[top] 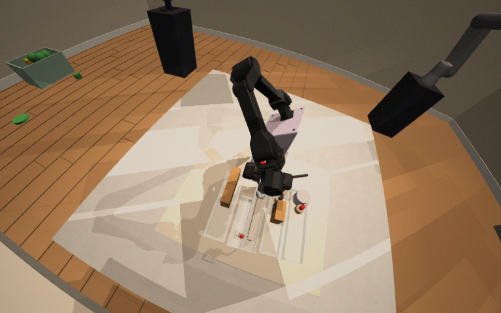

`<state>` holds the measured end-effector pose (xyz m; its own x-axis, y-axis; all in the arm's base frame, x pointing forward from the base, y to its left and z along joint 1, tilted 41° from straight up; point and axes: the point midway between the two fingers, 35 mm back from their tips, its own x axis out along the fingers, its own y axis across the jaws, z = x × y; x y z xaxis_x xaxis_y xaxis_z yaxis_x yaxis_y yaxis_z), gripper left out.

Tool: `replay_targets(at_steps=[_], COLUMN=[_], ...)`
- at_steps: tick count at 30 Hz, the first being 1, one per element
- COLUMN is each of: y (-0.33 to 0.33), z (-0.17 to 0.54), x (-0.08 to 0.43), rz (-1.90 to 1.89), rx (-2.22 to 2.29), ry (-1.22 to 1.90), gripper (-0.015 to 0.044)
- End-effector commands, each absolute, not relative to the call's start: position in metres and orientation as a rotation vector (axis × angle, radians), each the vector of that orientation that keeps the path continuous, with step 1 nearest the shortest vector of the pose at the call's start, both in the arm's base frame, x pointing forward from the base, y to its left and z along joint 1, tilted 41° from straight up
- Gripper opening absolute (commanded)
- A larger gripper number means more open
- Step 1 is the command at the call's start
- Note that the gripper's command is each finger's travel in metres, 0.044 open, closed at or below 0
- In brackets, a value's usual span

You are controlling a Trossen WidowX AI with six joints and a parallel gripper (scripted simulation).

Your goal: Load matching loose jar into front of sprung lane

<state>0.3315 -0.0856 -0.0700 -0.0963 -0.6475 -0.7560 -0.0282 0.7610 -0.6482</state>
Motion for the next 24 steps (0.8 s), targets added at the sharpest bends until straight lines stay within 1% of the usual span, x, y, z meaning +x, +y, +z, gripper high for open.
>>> replay_targets(at_steps=[1, 24], y=[-0.0868, -0.0853], z=[-0.0692, -0.0699], x=[0.3322, 0.3281], rz=[-0.572, -0.572], rx=[-0.558, -0.558], ry=[1.592, 1.592], gripper=[0.0000, 0.0000])
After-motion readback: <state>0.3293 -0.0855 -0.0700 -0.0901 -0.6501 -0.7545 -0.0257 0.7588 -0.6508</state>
